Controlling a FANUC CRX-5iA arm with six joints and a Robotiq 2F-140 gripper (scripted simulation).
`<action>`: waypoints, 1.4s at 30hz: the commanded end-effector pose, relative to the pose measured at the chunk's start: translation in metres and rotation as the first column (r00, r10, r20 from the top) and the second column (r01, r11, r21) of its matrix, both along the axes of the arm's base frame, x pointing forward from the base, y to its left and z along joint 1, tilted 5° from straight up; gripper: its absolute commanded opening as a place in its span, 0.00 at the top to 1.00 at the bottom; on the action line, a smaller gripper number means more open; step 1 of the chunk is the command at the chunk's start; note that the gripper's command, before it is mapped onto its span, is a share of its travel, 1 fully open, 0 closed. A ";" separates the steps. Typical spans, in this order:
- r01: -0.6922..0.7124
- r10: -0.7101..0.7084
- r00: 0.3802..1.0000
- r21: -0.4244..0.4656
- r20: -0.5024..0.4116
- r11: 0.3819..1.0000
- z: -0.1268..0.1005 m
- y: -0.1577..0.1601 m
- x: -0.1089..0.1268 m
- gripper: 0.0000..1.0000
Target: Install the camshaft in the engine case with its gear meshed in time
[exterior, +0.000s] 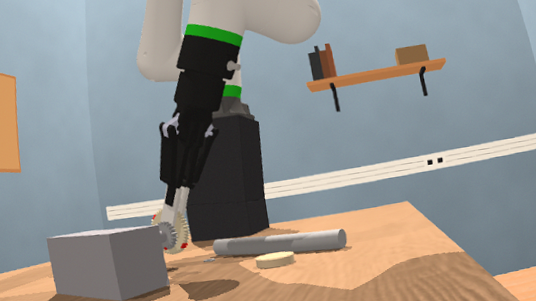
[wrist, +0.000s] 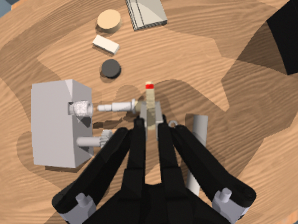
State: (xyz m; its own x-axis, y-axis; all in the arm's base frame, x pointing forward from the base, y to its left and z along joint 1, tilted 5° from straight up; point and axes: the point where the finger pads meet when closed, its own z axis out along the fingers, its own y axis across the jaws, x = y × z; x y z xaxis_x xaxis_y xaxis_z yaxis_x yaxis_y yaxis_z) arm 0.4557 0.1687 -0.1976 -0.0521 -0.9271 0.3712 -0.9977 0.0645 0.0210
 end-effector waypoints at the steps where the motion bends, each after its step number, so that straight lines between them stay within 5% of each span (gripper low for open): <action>1: 0.000 0.000 1.000 0.001 0.001 1.000 0.001 0.000 0.001 0.86; 42: -0.001 0.001 1.000 0.002 0.003 1.000 0.001 0.000 0.015 0.86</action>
State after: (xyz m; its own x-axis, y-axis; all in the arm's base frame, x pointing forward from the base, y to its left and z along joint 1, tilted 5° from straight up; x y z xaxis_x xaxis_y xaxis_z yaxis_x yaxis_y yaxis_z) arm 0.4697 0.1683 -0.1978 -0.0519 -0.9276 0.3699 -0.9978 0.0637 0.0196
